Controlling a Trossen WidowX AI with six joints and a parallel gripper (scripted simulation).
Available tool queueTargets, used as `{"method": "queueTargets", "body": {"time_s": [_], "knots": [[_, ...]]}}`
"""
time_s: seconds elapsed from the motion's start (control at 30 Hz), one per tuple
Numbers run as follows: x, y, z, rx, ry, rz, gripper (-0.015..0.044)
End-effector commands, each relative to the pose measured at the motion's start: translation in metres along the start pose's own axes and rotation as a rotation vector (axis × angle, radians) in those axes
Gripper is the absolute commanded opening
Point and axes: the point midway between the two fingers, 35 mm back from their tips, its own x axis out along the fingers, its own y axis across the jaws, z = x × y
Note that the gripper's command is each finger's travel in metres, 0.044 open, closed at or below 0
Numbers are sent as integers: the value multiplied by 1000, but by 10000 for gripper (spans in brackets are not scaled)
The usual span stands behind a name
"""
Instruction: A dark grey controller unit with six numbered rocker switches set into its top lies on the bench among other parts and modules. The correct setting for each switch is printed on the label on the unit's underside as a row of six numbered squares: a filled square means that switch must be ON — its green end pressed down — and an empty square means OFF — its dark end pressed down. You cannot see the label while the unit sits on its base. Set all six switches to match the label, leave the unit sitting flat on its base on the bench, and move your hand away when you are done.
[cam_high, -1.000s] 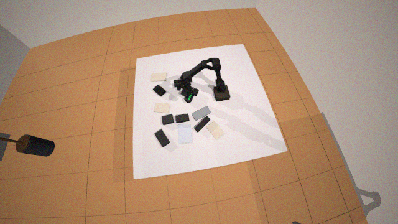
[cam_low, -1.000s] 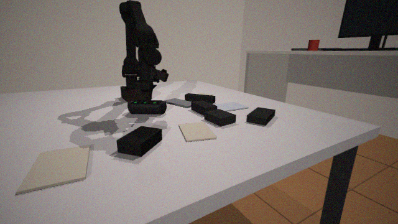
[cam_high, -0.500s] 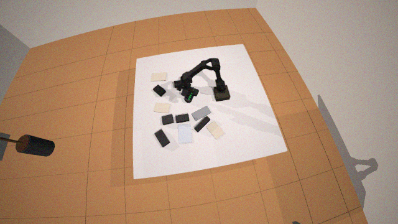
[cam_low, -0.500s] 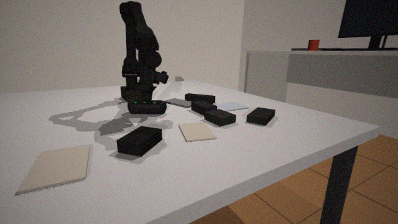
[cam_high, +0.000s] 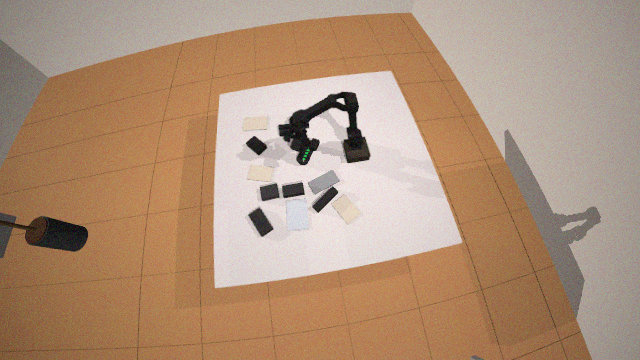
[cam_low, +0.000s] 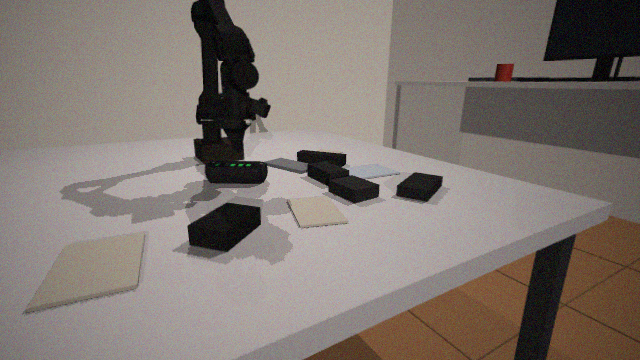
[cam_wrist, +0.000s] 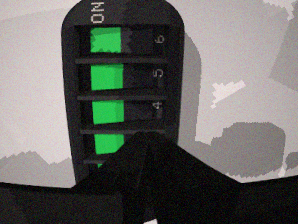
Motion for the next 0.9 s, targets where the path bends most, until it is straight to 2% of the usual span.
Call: {"method": "queueTargets", "body": {"time_s": [0.0,0.2,0.87], "knots": [[-4,0,0,1,2,2,0],[-4,22,18,3,0,4,0],[24,21,19,3,0,4,0]]}}
